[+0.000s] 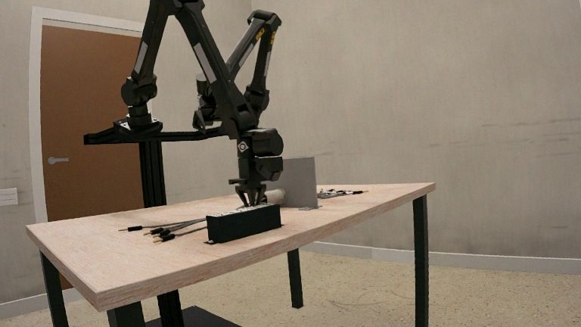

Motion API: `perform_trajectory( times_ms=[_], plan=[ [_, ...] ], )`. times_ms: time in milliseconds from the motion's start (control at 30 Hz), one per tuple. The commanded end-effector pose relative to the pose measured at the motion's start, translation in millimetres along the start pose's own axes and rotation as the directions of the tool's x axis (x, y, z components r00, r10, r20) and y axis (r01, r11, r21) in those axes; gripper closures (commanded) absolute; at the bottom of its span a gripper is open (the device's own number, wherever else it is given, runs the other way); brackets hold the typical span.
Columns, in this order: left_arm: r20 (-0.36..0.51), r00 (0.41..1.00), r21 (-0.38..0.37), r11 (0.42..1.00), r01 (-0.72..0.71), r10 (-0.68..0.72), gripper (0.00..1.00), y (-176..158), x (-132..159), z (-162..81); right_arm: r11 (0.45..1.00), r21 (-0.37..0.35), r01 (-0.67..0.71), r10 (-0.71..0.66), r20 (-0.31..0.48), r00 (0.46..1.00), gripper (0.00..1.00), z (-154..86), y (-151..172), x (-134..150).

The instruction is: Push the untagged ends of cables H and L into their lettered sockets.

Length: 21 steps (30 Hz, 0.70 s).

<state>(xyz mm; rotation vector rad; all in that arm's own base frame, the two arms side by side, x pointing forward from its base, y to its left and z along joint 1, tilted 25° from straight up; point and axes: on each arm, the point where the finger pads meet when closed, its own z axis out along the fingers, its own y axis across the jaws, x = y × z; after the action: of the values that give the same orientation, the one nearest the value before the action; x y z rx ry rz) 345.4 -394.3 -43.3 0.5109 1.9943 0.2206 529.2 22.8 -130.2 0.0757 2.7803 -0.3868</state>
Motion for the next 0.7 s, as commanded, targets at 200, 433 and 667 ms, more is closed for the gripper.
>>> perform_trajectory(
  times_ms=[200,433,667],
  plan=[
    [0.008,1.000,0.003,1.000,0.017,-0.017,0.00,-5.6,-10.1,0.5,1.000,0.002,-0.010,0.010,-0.015,1.000,0.94,4.7,-4.9,-17.6],
    [0.008,1.000,0.003,1.000,0.017,-0.017,0.00,-5.6,-10.1,0.5,0.999,-0.001,-0.035,0.035,0.008,0.999,0.94,3.3,-4.5,-27.0],
    [0.008,1.000,0.003,1.000,0.017,-0.017,0.00,-5.6,-10.1,0.5,1.000,0.001,-0.029,0.029,-0.003,1.000,0.94,5.0,-4.3,-30.8]
  ],
)
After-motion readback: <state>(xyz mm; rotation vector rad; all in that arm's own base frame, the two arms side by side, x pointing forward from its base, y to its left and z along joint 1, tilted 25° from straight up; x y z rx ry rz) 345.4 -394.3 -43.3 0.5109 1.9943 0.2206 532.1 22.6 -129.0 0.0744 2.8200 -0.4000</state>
